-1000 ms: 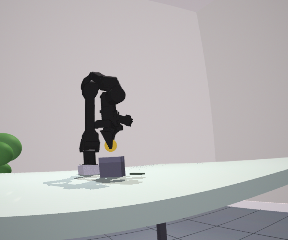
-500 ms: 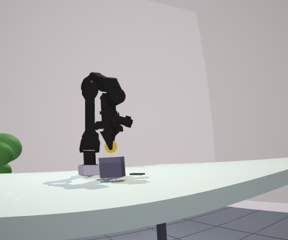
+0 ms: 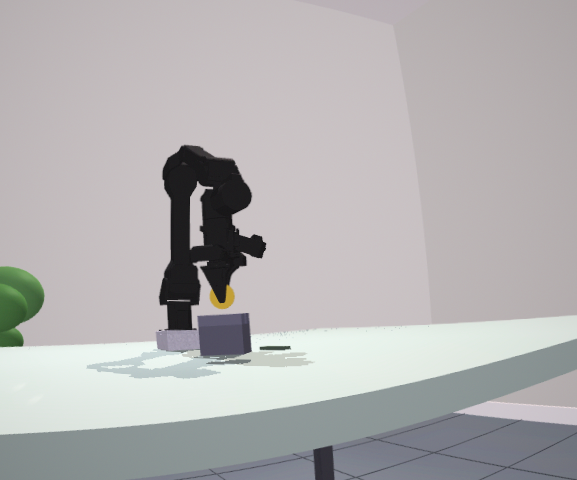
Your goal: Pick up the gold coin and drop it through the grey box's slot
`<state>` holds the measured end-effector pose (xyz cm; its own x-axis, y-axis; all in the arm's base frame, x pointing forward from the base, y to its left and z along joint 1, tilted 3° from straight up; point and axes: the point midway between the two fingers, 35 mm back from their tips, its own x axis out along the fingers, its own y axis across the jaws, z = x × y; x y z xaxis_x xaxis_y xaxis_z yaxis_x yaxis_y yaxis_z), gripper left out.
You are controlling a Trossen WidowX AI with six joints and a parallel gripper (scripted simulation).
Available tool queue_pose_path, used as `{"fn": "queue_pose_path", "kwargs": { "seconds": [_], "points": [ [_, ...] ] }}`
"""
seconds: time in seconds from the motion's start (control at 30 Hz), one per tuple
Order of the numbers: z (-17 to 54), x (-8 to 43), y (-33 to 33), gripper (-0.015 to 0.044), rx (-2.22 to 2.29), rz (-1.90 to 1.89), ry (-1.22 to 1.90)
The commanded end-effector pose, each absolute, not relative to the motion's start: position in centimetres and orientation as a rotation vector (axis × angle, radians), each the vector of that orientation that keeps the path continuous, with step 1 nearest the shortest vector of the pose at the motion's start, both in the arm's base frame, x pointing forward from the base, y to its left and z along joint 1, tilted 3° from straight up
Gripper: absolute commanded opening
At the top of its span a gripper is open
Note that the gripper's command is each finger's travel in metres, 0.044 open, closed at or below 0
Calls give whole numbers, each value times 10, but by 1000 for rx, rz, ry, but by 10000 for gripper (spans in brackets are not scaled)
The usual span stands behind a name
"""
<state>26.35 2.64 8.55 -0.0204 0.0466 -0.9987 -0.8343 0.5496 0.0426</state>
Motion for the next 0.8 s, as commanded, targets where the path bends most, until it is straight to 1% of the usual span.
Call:
{"fn": "queue_pose_path", "kwargs": {
  "seconds": [0.0,0.6,0.77],
  "points": [
    [83,263,26,0,-730,815,1429],
    [75,263,27,0,-729,814,1429],
    [78,264,27,131,-729,811,1425]
  ]
}}
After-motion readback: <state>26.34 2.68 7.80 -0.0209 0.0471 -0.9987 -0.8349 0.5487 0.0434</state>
